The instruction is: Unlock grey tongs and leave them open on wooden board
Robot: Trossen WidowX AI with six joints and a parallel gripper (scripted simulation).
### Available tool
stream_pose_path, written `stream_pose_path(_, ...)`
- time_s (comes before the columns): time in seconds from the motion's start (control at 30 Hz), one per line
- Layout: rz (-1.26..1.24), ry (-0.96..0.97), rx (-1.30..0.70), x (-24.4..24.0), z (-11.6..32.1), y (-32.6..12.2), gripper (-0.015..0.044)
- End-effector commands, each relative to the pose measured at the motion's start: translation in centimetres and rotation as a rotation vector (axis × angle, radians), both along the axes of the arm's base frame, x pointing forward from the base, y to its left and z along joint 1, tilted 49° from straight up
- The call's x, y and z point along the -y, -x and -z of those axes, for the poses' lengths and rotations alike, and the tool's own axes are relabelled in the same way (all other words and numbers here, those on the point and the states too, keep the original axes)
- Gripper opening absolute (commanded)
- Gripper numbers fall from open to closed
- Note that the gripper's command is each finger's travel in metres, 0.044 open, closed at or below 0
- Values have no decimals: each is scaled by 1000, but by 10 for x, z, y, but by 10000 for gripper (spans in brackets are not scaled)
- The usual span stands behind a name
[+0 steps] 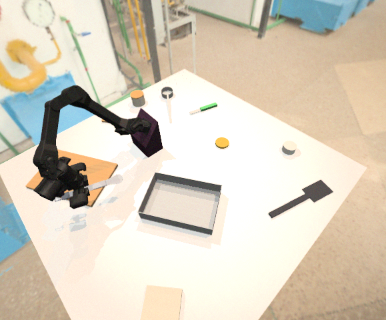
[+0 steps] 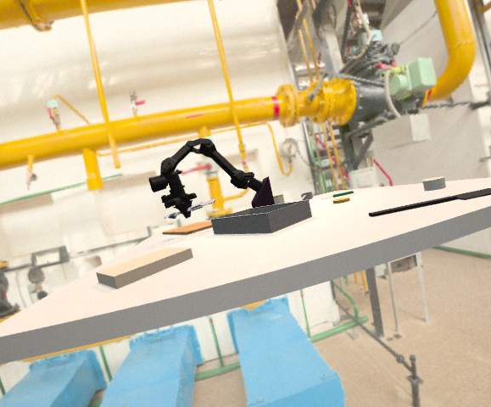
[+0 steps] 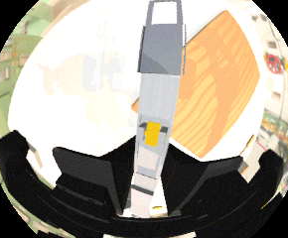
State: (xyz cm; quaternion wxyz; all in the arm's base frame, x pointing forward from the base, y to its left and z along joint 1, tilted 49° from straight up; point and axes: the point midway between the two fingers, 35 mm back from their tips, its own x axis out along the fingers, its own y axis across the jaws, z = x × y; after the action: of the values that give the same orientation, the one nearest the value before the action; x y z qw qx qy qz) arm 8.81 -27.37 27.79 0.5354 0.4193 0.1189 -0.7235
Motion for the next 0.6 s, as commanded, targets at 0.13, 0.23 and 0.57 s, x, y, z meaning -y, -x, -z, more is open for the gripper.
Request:
stream_pose_path(0.13, 51, -20, 60, 5, 0, 27, -150)
stream_pose_path(0.23, 69, -25, 80, 6, 0, 37, -150)
stream_pose_path(0.57, 128, -27, 149, 7, -2, 68, -150)
